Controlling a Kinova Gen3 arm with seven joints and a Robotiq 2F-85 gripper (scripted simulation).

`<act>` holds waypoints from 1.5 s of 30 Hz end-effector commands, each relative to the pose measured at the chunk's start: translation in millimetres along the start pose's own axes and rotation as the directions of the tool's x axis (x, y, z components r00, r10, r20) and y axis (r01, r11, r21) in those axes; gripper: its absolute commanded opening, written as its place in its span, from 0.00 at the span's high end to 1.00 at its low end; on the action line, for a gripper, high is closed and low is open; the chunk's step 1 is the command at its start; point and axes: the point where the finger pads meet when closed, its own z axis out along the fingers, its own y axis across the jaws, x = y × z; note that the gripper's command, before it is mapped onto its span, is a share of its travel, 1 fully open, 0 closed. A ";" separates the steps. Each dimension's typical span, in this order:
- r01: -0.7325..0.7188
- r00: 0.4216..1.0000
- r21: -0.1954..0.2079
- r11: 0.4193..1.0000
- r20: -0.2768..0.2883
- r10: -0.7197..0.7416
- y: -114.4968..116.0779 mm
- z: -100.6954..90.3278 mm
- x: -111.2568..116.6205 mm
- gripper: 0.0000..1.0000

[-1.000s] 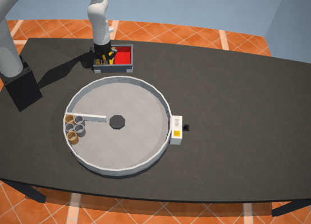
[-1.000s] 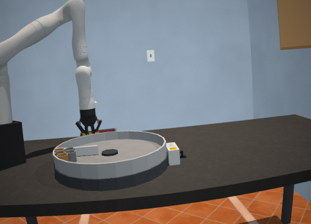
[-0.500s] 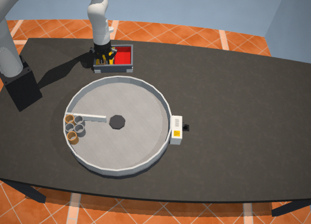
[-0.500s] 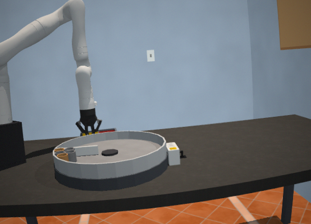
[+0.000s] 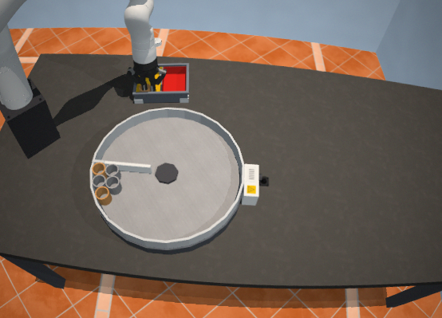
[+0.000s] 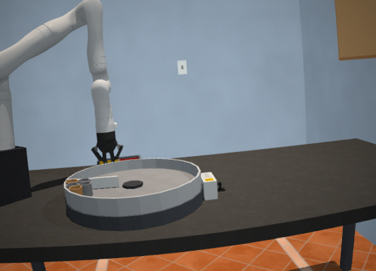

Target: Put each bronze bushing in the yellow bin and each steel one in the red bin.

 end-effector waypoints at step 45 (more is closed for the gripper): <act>0.000 1.000 -0.001 1.000 -0.001 0.000 -0.8 -13.3 -0.1 0.81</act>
